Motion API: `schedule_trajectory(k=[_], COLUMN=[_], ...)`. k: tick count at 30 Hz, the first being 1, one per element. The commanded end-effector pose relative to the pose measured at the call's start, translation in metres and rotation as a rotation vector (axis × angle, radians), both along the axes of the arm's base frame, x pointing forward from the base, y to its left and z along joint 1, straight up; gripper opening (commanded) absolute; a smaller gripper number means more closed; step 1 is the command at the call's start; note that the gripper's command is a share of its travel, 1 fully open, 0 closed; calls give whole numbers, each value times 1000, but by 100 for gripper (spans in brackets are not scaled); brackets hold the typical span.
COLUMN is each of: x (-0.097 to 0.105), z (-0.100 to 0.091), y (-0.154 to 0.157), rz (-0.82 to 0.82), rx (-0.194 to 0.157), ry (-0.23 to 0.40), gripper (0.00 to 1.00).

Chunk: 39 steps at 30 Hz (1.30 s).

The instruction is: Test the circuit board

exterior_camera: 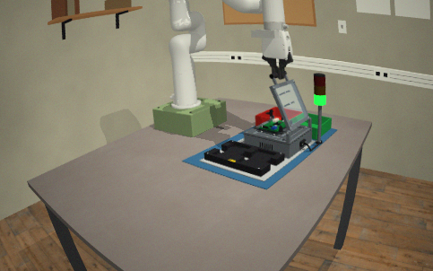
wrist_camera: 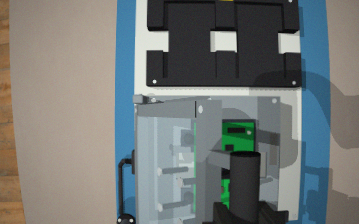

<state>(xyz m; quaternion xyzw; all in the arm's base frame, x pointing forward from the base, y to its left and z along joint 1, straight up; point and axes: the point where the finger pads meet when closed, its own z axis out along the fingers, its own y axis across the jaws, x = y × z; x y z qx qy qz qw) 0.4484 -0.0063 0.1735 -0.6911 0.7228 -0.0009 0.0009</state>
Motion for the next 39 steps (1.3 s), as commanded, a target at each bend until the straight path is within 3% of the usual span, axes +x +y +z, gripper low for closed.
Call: schedule_trajectory(k=[1, 24, 39], x=[1, 3, 35], z=[2, 2, 16], y=[0, 0, -2], rz=[0, 0, 0], rx=[0, 0, 0], ry=[-4, -4, -4], gripper=[0, 0, 0])
